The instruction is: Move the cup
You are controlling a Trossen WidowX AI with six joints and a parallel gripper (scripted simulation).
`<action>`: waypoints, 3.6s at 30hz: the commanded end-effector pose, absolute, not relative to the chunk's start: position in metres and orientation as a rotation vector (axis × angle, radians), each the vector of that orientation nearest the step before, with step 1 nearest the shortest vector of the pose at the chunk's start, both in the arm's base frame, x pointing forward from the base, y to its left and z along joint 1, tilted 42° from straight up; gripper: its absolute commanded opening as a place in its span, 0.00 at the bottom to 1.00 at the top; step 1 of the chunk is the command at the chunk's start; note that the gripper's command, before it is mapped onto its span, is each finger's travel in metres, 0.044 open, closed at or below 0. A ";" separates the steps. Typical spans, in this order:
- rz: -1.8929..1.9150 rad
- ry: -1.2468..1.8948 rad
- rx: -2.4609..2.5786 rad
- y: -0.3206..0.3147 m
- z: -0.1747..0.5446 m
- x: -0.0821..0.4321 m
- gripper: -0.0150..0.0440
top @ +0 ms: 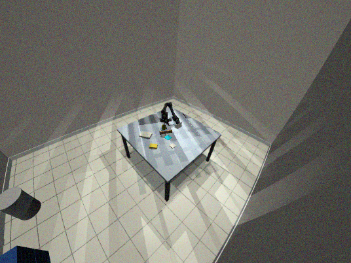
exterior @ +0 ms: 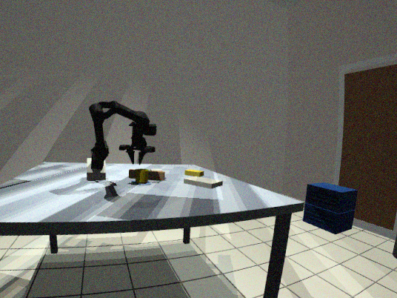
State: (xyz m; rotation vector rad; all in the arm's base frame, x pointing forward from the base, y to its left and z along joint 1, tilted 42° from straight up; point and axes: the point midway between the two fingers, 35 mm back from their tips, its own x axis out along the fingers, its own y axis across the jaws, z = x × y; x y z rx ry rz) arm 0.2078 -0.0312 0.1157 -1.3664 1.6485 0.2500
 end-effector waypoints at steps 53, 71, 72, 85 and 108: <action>0.254 1.651 -1.390 -0.071 0.075 0.215 0.51; 0.254 1.651 -1.390 -0.071 0.075 0.215 0.31; 0.254 1.651 -1.390 -0.071 0.075 0.215 0.30; 0.261 1.651 -1.386 -0.055 0.090 0.216 0.25; 0.260 1.658 -1.392 -0.018 0.129 0.209 0.25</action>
